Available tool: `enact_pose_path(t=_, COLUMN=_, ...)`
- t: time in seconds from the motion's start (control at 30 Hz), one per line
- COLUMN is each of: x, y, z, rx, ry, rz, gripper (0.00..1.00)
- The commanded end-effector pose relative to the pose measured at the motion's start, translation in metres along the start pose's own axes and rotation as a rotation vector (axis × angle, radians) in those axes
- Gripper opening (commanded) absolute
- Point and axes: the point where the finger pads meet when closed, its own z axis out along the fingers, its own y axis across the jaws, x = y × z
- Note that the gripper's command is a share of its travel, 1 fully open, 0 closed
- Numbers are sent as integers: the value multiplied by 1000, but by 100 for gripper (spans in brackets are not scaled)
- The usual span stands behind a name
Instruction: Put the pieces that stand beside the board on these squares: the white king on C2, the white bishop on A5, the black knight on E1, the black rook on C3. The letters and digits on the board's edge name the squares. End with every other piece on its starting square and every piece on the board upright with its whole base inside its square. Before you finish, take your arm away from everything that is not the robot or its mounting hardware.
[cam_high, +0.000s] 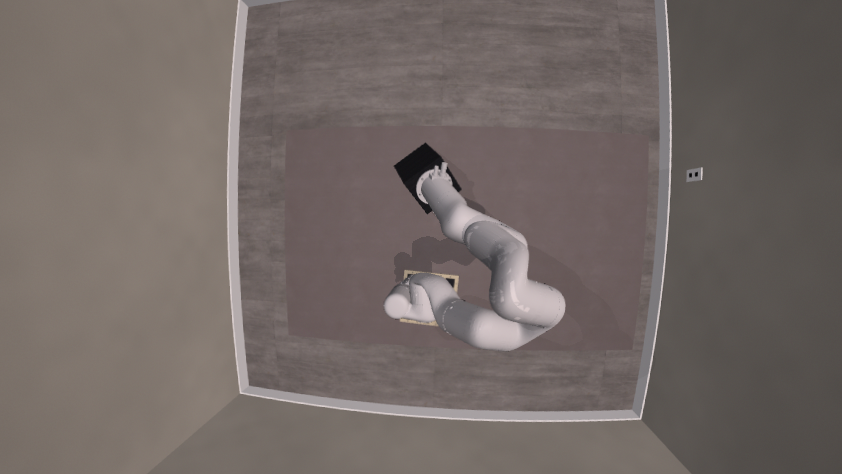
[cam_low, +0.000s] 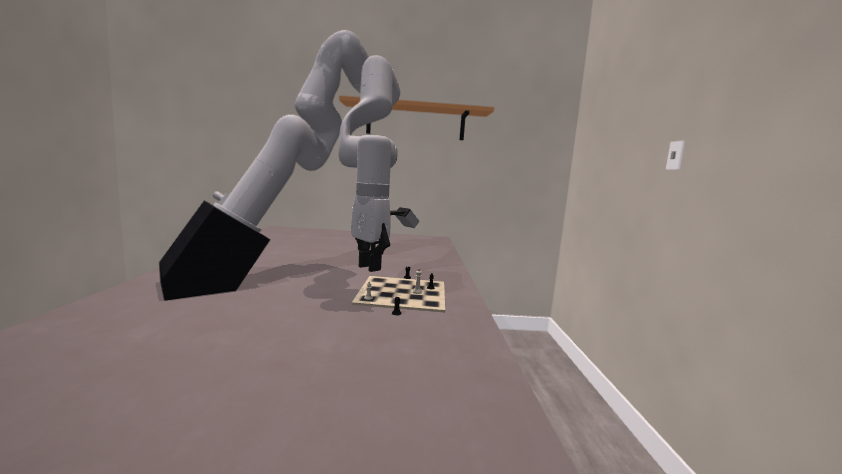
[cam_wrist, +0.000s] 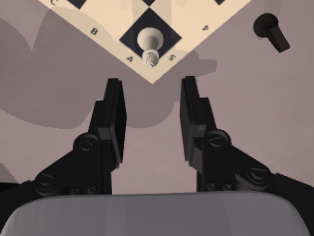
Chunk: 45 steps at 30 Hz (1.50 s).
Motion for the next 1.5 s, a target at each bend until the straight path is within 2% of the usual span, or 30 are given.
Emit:
enact_pose_path(t=0.0, x=1, y=0, z=-19, rx=4, ry=0, rz=0, gripper=37)
enact_pose_path(t=0.3, x=1, y=0, z=-28, rx=4, ry=-1, rz=0, gripper=37)
enact_pose_path(t=0.33, x=1, y=0, z=-28, rx=4, ry=-1, rz=0, gripper=100)
enact_pose_path(t=1.03, x=2, y=2, z=-28, rx=4, ry=-1, rz=-13, gripper=100)
enact_pose_path(t=1.1, x=4, y=14, z=-27, rx=4, ry=0, rz=-84, gripper=100)
enact_pose_path(t=1.33, x=10, y=89, z=-19, rx=4, ry=-1, rz=-538, gripper=100)
enact_pose_path(t=1.47, x=10, y=95, z=-18, rx=4, ry=0, rz=-583, gripper=100)
